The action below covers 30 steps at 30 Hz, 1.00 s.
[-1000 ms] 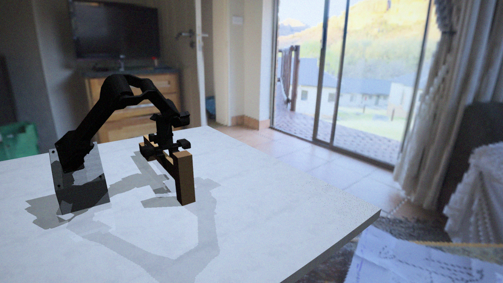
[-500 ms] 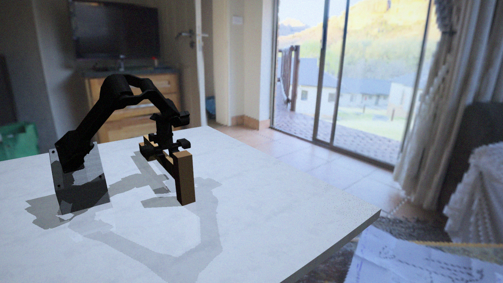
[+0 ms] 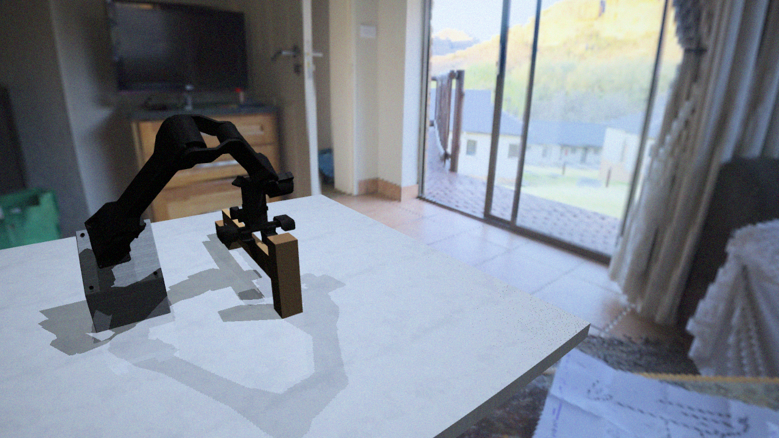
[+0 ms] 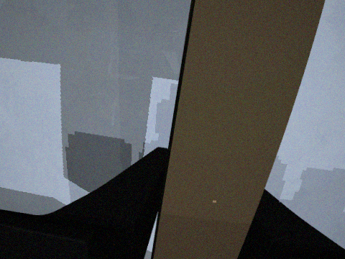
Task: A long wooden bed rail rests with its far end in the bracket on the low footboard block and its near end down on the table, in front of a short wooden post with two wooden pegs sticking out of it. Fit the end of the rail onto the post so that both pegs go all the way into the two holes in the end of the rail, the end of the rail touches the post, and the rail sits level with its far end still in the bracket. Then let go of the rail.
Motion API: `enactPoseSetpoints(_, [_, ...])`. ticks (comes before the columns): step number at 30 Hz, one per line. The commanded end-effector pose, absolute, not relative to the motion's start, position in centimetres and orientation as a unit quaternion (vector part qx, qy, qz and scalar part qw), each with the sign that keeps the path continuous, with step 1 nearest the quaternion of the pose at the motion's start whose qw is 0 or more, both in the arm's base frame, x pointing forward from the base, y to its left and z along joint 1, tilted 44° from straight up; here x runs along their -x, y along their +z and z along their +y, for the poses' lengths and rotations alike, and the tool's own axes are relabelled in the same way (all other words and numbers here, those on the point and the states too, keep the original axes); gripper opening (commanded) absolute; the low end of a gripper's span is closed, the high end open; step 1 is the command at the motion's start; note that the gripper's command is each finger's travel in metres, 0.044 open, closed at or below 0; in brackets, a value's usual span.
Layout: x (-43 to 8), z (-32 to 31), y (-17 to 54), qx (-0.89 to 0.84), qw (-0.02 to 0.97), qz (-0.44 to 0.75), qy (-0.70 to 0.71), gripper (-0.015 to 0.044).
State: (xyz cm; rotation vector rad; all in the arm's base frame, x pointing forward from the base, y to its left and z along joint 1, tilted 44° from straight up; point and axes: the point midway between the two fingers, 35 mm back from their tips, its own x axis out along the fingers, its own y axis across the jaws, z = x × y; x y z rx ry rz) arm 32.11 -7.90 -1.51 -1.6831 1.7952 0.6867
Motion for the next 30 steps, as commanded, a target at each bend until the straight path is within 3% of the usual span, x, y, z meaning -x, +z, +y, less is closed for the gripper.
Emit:
enactPoseSetpoints(1, [-32.13,-7.90,-1.47,0.631,0.290,0.671,0.260,0.0000])
enactPoseSetpoints(30, [-32.09,-8.36,-0.67,0.631,0.289,0.671,0.260,0.0000])
